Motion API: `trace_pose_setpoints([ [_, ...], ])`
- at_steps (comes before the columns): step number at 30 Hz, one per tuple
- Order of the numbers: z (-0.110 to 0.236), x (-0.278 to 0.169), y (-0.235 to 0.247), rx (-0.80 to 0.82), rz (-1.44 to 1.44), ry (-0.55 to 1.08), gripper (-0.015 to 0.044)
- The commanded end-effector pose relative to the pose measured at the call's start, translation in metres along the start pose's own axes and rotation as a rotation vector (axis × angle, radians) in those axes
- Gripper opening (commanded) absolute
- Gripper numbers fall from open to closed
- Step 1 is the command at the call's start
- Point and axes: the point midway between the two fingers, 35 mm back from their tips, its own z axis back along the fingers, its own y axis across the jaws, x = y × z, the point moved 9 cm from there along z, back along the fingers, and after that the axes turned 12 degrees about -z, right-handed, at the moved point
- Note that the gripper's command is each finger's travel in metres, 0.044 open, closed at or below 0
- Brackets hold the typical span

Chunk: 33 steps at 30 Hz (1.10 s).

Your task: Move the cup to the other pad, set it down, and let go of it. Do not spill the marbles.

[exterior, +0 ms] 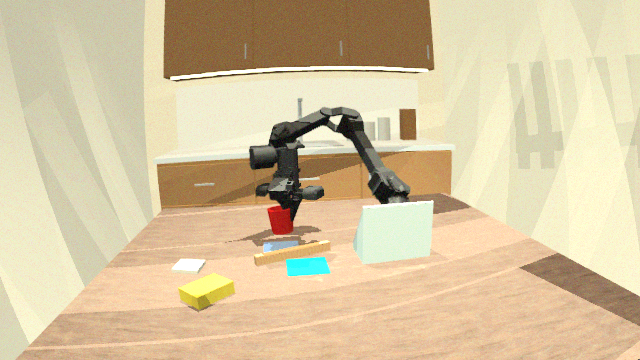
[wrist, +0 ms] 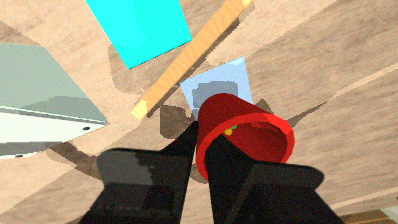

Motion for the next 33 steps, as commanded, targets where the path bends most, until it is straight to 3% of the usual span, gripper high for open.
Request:
trace_pose_setpoints([
  [1,0.000,0.000,0.000,0.000,0.001,0.000,0.0000],
  [33,0.004,0.037,0.070,0.004,-0.005,-0.008,0.0000],
])
